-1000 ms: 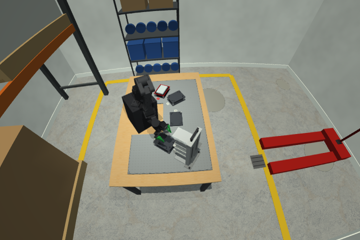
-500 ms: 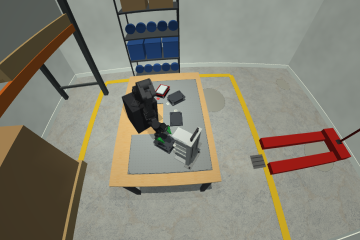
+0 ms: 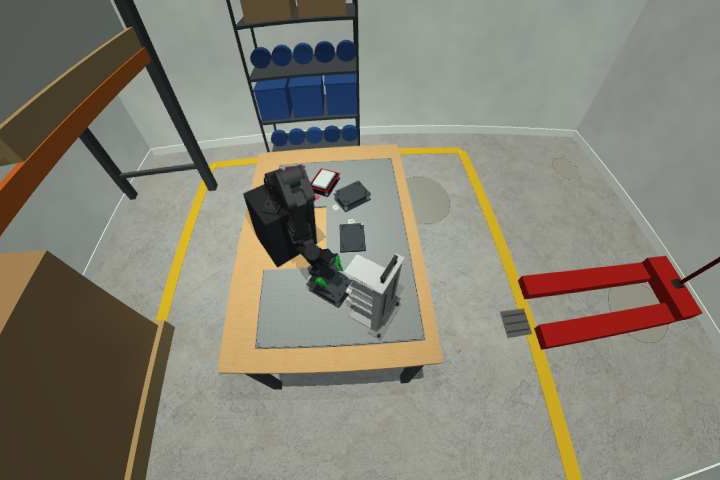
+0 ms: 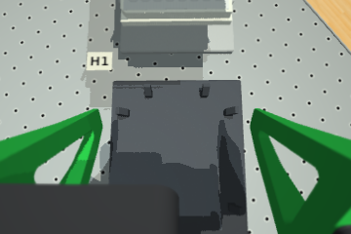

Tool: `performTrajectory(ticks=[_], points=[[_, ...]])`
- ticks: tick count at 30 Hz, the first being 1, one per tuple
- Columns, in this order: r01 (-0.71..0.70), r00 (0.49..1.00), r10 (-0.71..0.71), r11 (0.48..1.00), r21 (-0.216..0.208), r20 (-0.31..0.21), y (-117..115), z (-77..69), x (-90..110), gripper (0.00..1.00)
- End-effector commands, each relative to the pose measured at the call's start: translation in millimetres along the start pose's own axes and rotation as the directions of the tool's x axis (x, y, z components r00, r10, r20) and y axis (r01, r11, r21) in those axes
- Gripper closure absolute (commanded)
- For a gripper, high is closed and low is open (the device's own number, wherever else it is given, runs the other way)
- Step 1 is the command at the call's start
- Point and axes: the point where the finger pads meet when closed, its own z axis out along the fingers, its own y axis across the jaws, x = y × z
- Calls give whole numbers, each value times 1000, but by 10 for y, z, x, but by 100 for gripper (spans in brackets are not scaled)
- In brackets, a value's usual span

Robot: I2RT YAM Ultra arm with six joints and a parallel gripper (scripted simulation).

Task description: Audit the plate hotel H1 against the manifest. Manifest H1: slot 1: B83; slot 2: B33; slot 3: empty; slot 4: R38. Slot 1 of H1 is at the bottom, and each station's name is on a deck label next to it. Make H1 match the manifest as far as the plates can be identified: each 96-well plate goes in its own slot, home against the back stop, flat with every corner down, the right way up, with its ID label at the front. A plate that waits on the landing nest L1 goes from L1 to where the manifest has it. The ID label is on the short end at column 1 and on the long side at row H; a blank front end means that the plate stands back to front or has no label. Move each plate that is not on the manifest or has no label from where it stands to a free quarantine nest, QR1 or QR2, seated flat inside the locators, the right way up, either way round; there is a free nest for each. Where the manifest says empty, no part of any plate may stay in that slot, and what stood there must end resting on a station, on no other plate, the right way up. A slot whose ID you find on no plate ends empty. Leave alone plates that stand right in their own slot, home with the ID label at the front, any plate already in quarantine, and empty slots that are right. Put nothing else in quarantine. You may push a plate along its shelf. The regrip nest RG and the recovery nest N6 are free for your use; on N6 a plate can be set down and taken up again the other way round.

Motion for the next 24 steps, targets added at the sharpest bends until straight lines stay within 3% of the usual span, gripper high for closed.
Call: performTrajectory(ticks=[1,7,8,13,24], points=[[22,999,-22,1000,4,43,-11,84,-112,0],[21,999,-22,1000,4,43,-14,129,-61,0],[32,997,-33,999,16,72,-47,108,-225,0],[10,1000,-10,1000,1,19,-1,214,-58,0],[14,1000,-14,1000,4,28,-6,327,-193,0]])
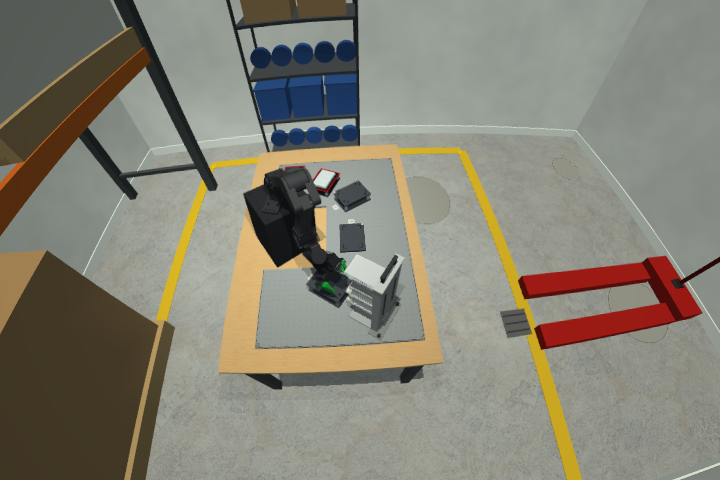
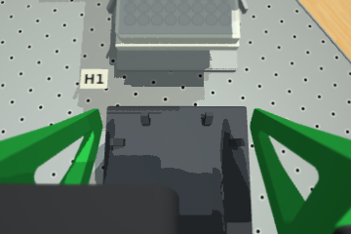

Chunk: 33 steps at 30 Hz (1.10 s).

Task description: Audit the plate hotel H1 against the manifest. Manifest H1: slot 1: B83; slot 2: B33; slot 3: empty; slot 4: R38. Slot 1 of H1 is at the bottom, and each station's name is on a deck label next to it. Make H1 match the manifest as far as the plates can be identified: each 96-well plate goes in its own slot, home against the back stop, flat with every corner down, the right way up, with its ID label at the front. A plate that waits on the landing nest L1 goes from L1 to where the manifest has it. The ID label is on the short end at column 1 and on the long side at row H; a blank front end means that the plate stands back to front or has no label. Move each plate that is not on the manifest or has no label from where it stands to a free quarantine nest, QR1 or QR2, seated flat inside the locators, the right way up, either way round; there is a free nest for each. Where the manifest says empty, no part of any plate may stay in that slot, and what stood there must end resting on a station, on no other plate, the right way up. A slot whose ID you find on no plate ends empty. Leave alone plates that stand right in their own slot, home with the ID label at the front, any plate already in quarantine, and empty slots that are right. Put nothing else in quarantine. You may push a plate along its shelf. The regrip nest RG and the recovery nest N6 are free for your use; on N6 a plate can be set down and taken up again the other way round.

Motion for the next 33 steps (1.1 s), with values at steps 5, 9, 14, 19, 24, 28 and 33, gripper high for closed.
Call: performTrajectory(ticks=[5,9,14,19,24,28,33], points=[[2,1000,-2,1000,3,16,-25,45,-99,0],[2,1000,-2,1000,3,16,-25,45,-99,0],[2,1000,-2,1000,3,16,-25,45,-99,0],[2,1000,-2,1000,3,16,-25,45,-99,0],[2,1000,-2,1000,3,16,-25,45,-99,0],[2,1000,-2,1000,3,16,-25,45,-99,0],[2,1000,-2,1000,3,16,-25,45,-99,0]])
